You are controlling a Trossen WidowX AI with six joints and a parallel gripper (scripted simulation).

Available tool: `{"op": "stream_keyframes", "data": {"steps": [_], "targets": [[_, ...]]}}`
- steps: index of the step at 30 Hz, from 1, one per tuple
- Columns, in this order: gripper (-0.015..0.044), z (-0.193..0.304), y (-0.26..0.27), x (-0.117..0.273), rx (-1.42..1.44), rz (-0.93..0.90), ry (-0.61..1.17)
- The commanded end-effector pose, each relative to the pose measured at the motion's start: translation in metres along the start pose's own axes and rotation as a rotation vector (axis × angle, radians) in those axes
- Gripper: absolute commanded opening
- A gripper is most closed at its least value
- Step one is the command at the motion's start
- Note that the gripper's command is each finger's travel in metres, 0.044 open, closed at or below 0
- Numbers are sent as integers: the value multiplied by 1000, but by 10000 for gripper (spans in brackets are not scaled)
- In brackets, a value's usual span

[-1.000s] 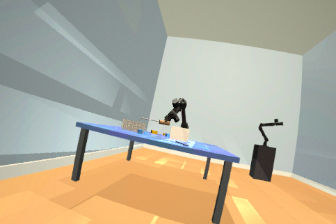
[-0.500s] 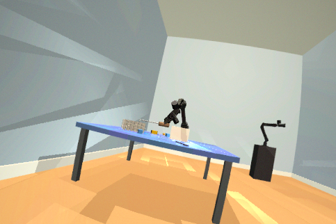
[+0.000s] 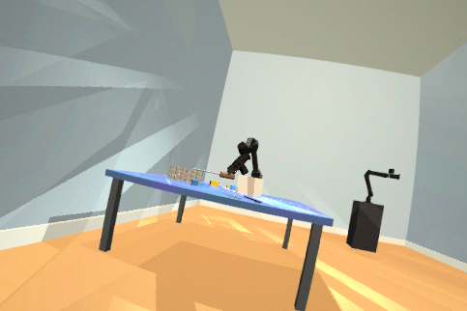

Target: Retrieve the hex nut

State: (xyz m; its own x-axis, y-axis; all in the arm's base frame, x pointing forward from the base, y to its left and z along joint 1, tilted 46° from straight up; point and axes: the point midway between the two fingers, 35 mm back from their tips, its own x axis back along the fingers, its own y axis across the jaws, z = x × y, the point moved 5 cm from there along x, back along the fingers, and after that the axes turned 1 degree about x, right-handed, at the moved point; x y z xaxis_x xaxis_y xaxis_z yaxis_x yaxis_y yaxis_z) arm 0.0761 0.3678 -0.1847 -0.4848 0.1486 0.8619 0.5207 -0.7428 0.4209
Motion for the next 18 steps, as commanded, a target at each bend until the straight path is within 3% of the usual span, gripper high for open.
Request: {"op": "stream_keyframes", "data": {"steps": [1, 18], "targets": [[0, -3, 2, -4, 4, -3, 4], [0, -13, 7, -19, 4, -4, 5]]}}
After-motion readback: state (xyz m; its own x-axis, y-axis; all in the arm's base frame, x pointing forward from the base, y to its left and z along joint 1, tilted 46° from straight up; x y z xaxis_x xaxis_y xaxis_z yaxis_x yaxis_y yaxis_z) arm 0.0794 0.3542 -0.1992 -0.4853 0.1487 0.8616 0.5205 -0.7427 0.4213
